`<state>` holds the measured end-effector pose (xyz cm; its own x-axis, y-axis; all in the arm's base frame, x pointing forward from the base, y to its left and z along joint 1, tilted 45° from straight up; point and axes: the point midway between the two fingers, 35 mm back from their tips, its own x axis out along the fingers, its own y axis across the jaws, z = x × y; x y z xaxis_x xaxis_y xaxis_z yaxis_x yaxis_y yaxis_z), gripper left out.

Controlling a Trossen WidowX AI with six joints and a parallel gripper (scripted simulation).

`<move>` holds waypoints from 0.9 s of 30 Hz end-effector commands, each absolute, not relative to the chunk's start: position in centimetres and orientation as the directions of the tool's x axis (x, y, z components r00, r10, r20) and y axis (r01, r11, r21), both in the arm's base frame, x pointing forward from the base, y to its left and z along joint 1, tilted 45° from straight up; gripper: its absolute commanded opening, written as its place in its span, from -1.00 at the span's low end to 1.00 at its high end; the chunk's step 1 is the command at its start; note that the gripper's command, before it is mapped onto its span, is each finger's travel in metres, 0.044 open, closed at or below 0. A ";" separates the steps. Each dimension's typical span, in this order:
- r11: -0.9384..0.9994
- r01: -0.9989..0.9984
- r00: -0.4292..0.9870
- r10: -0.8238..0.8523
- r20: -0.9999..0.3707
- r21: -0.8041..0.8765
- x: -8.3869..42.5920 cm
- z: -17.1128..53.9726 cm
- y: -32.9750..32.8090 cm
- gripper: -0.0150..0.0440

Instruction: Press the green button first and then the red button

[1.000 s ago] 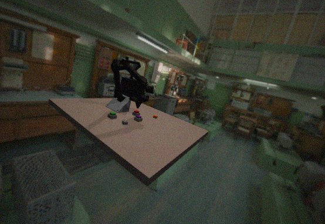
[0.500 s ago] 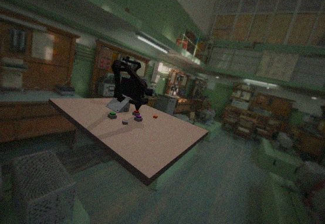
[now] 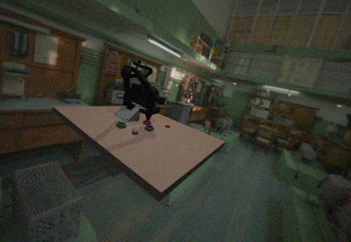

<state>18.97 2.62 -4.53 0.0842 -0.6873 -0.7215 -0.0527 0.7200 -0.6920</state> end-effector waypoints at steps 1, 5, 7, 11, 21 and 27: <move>0.714 -0.061 0.079 -0.693 -0.716 -0.698 18.8 -4.6 2.4 -0.42; 0.714 -0.061 0.079 -0.693 -0.716 -0.698 18.8 -4.6 2.4 -0.42; 0.714 -0.061 0.079 -0.693 -0.716 -0.698 18.8 -4.6 2.4 -0.42; 0.714 -0.061 0.079 -0.693 -0.716 -0.698 18.8 -4.6 2.4 -0.42; 0.715 -0.062 0.079 -0.692 -0.718 -0.696 18.6 -2.3 4.7 -0.42; 0.719 -0.078 0.077 -0.687 -0.723 -0.691 20.0 -3.1 7.8 0.11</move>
<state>19.27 5.90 -2.53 0.0818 -0.6896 -0.7195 -0.0688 0.7163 -0.6944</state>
